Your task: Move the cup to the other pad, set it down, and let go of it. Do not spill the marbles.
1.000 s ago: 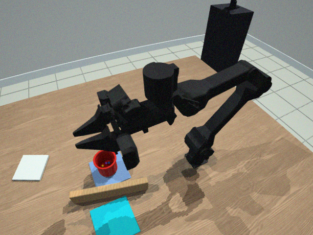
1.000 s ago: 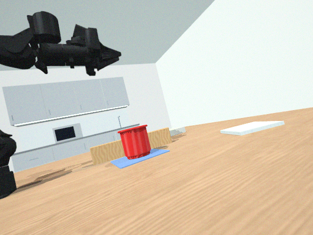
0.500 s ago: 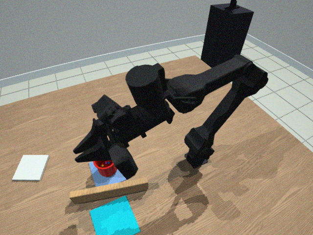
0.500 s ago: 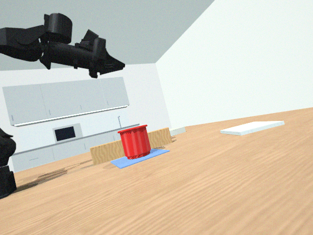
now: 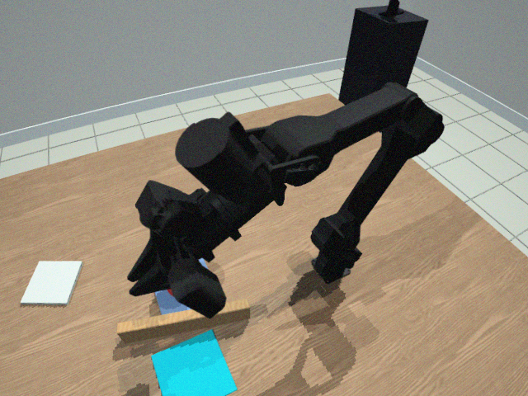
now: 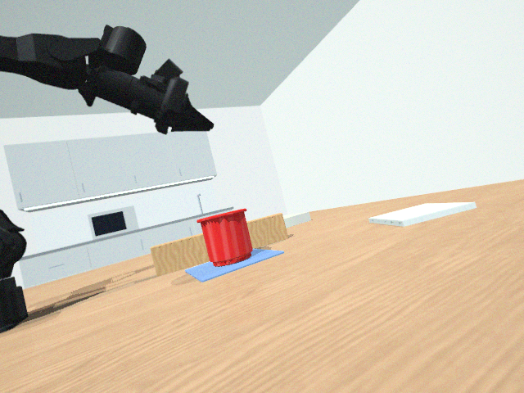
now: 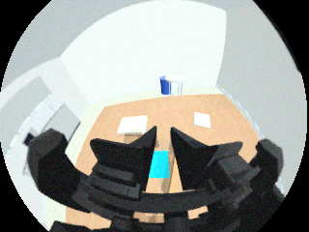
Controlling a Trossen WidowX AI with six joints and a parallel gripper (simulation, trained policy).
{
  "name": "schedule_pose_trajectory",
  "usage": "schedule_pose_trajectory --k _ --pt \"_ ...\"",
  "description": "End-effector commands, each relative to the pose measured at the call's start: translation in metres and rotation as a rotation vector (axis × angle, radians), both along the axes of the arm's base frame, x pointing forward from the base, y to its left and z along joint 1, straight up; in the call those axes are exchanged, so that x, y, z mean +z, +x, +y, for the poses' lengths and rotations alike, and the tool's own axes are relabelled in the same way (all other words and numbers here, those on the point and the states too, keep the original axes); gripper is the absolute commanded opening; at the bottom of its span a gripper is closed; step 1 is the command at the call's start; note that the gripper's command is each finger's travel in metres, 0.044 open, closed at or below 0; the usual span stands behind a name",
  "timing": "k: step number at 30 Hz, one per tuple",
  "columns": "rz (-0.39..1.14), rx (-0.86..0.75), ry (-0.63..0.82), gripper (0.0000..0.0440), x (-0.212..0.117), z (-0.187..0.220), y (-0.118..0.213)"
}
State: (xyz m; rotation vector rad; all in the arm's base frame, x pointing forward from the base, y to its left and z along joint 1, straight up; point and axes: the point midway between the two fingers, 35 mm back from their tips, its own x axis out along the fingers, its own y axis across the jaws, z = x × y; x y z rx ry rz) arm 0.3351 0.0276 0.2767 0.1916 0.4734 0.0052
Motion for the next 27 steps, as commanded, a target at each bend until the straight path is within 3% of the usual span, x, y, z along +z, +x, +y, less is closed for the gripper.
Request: schedule_pose_trajectory --k 1,13,27 --pt "0.056 -0.005 0.011 0.0095 -0.006 0.003 0.001" --pt "0.254 -0.015 0.009 0.0085 -0.025 0.007 0.002" --pt "0.480 -0.019 -0.034 0.0109 -0.047 0.004 -0.003"
